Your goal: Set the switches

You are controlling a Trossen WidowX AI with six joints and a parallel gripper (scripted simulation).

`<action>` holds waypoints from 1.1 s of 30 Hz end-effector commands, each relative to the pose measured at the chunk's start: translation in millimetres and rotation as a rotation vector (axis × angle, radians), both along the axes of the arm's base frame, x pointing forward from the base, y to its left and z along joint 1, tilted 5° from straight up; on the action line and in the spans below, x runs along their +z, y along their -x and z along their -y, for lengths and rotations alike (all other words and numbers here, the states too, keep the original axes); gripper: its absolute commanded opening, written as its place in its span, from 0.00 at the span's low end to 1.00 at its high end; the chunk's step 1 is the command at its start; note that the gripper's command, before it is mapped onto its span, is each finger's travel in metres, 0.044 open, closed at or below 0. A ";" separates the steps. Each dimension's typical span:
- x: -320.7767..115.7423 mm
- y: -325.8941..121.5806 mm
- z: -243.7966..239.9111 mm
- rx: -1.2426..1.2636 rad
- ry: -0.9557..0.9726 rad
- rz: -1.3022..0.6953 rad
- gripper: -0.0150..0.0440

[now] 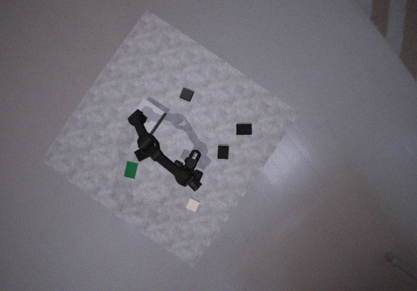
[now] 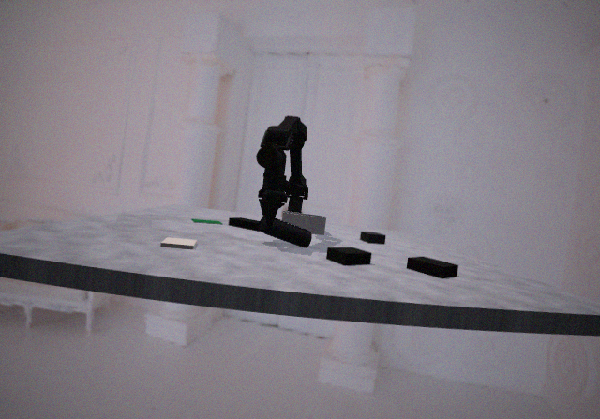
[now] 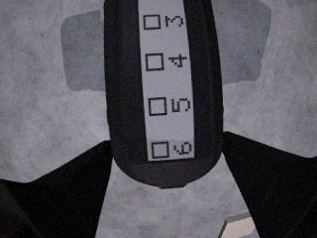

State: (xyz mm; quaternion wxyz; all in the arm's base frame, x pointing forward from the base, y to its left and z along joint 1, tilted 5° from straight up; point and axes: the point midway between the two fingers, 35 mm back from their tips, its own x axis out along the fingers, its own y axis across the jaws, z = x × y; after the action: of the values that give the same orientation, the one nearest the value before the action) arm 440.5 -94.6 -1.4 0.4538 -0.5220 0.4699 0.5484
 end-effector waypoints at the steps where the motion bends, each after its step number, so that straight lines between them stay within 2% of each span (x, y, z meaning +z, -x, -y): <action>1: 4.5 -0.3 -3.5 0.001 -0.001 0.001 0.82; 33: 25.9 0.9 -18.2 0.001 -0.003 0.001 0.82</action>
State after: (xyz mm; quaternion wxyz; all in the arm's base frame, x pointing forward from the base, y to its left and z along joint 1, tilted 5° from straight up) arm 439.5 -81.2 21.9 0.4540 -0.5225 0.4704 0.5473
